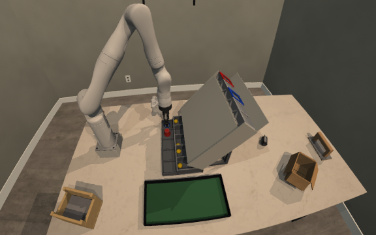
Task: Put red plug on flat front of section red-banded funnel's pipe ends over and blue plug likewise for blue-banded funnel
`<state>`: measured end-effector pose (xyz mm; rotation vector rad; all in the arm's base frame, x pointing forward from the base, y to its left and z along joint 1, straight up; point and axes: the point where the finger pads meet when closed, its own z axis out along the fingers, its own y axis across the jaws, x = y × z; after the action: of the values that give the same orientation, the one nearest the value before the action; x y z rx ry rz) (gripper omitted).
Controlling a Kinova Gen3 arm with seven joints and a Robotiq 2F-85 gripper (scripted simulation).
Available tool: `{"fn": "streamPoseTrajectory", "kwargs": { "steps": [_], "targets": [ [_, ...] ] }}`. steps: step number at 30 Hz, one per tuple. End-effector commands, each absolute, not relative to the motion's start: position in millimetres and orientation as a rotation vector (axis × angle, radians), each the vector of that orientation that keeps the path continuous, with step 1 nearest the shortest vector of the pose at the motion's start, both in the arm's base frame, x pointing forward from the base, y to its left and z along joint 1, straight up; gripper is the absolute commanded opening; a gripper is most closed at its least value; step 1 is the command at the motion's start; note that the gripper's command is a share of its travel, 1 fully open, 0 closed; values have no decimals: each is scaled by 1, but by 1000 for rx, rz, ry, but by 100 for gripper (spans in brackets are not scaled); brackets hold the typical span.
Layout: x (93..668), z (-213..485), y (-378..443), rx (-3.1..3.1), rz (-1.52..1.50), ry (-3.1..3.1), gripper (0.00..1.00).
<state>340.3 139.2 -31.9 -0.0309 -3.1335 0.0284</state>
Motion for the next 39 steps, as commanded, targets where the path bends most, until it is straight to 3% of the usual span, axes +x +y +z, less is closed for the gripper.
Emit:
{"fn": "streamPoseTrajectory", "kwargs": {
  "steps": [1,39],
  "targets": [
    [341,-24,139,-38,13,-3138,65],
    [341,16,140,-40,8,-3150,65]
  ]
}}
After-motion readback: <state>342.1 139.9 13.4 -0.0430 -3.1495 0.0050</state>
